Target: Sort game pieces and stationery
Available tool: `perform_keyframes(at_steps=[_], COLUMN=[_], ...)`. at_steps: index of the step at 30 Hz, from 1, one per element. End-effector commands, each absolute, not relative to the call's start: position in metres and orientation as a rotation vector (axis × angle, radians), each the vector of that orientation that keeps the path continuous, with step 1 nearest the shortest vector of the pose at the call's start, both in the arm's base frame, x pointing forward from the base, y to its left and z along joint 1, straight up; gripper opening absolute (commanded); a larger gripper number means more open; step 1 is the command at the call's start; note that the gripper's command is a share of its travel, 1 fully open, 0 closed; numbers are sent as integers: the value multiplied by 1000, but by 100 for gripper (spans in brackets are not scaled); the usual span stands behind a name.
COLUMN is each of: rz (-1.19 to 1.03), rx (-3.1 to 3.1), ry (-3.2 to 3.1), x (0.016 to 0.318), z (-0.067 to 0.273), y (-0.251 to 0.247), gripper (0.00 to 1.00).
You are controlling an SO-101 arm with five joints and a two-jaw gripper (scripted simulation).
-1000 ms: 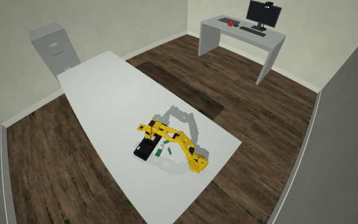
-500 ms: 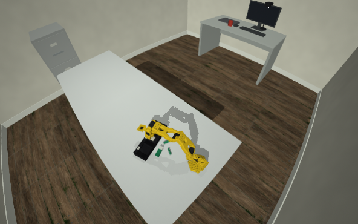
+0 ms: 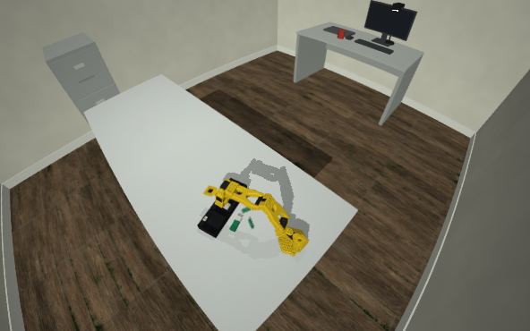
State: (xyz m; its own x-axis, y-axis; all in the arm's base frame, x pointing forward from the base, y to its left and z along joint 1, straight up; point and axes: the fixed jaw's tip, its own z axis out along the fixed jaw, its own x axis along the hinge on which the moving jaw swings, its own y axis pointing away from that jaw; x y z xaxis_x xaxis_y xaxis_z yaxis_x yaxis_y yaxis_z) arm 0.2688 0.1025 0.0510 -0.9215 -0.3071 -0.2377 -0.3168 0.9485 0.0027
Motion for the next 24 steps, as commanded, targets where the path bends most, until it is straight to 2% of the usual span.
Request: perform_keyframes(at_steps=[1, 24], rz=[82, 82], rx=[-451, -451], ry=[2801, 2801], x=[273, 274], z=[66, 50], y=[107, 107], gripper=[0, 0])
